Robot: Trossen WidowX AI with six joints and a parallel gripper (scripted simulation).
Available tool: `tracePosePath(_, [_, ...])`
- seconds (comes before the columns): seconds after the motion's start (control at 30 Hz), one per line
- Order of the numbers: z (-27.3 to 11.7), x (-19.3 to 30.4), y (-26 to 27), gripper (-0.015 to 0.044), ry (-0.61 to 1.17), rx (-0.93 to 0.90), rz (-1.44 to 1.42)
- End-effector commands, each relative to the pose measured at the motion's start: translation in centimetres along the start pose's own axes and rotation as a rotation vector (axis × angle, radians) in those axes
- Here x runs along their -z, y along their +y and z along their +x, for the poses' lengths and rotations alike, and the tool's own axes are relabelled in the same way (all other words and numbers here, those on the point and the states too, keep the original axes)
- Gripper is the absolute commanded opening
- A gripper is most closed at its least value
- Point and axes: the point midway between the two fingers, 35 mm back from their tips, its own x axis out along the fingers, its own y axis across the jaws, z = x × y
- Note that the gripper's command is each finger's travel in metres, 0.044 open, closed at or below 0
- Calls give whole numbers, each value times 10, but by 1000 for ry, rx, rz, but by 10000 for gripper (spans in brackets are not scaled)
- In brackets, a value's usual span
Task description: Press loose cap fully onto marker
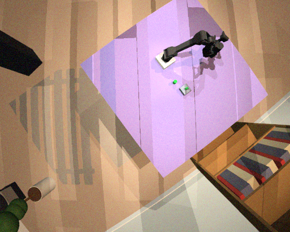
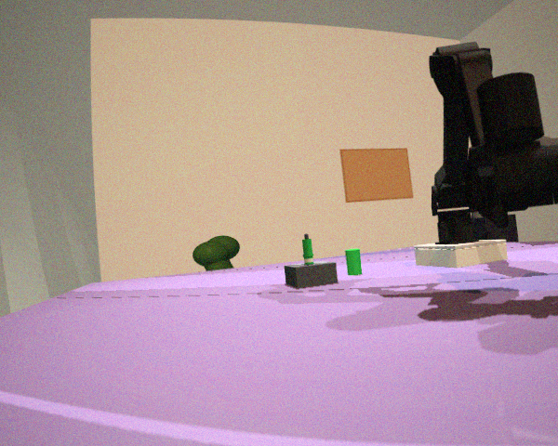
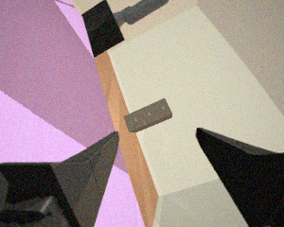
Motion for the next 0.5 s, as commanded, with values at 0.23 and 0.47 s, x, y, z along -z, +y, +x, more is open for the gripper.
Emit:
tracePosePath(0.23, [-87,66,-37,248,388,41,160])
tracePosePath(0.47, [-190,95,-53,248,740,51,285])
